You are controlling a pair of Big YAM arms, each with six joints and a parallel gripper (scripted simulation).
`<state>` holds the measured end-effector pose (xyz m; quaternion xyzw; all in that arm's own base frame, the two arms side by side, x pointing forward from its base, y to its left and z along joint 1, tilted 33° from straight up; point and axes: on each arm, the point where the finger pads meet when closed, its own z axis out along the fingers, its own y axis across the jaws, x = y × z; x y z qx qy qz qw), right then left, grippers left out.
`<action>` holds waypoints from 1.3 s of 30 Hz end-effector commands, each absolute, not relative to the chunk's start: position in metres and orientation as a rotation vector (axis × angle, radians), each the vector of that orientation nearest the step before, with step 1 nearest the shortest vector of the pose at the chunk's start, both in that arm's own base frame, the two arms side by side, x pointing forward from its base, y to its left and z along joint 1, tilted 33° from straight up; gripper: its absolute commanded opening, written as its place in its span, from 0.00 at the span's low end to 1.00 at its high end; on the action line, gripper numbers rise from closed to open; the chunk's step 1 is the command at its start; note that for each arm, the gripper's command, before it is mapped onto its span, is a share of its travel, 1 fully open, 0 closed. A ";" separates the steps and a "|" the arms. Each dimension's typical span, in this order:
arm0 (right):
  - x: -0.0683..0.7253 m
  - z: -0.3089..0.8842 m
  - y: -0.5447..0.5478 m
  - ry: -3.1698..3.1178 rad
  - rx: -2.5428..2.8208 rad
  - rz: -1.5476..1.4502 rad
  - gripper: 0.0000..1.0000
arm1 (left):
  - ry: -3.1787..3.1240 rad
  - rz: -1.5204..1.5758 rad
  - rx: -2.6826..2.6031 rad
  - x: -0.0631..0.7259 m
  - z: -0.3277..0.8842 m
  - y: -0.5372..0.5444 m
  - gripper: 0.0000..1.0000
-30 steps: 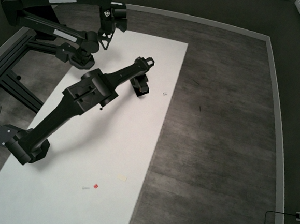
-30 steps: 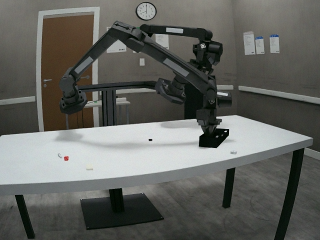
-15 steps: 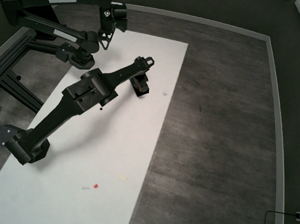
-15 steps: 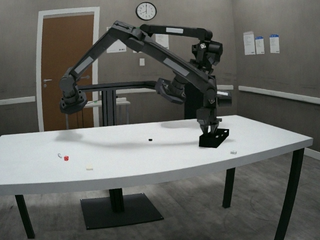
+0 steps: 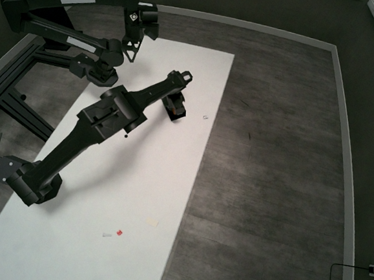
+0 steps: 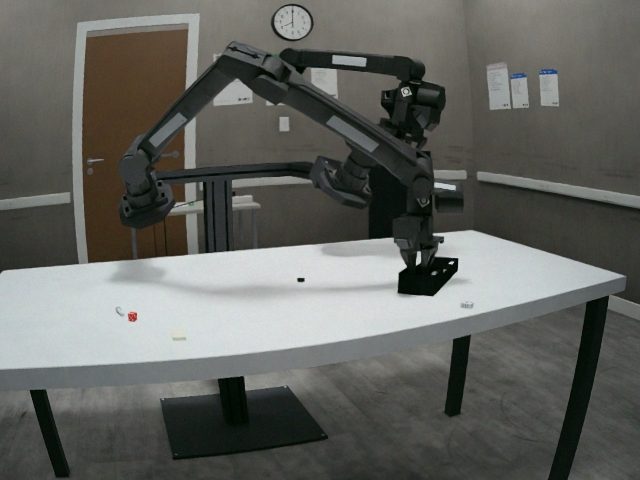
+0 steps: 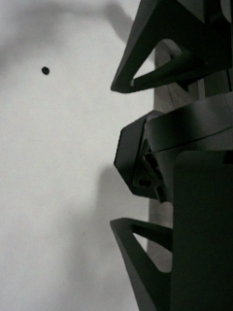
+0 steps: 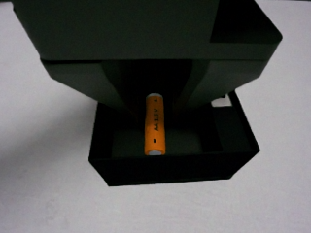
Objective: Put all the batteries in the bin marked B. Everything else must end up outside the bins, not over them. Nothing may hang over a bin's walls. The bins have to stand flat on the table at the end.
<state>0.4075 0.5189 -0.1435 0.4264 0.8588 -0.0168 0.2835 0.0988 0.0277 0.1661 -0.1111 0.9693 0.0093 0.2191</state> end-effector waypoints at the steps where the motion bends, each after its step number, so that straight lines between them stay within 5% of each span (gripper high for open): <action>1: 0.402 -0.106 0.554 2.295 1.138 0.049 0.28 | 2.642 0.050 -0.301 0.099 0.190 0.028 1.00; 39: 0.384 -0.090 0.546 2.298 1.140 -0.005 0.28 | 2.642 0.050 -0.301 0.099 0.190 0.028 1.00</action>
